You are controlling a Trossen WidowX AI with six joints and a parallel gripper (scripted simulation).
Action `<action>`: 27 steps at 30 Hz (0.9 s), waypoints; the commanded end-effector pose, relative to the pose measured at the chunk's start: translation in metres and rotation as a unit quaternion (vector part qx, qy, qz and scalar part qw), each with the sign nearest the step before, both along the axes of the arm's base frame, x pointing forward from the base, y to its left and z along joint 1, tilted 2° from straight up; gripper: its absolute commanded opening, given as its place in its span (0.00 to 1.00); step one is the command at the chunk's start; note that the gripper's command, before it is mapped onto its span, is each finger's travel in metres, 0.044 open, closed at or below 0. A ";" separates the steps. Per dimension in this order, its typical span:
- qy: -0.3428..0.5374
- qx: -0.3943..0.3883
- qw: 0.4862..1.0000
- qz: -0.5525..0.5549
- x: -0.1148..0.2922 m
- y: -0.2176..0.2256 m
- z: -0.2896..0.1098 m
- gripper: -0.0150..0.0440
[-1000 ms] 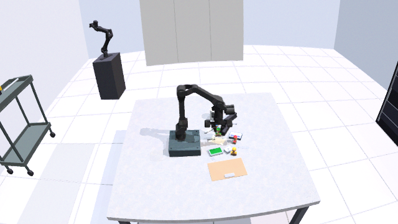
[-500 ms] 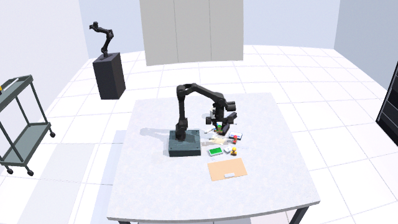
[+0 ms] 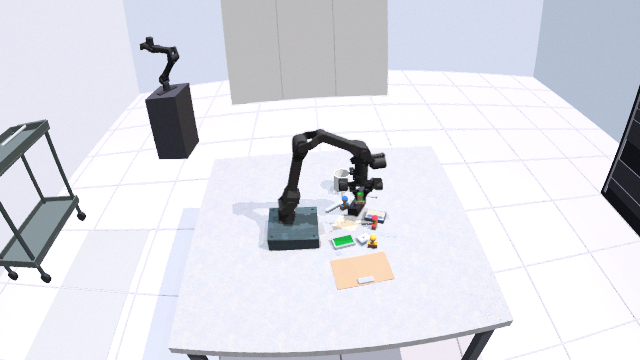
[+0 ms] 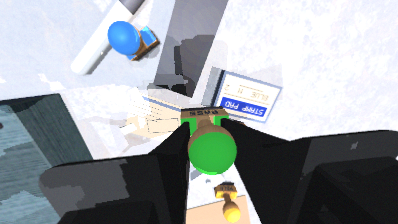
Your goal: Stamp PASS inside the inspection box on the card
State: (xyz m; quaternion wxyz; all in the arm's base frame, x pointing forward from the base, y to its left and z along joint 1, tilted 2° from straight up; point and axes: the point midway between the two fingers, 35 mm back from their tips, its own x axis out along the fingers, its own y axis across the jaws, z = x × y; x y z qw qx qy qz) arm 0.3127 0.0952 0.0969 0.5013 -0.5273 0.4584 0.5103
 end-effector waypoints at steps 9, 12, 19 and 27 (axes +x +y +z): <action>-0.001 0.001 1.000 -0.002 0.030 0.040 0.002 0.25; -0.001 0.002 1.000 -0.002 0.036 0.051 0.002 0.25; -0.001 0.003 1.000 -0.002 0.050 0.078 0.000 0.25; -0.002 0.003 1.000 -0.002 0.053 0.084 -0.007 0.25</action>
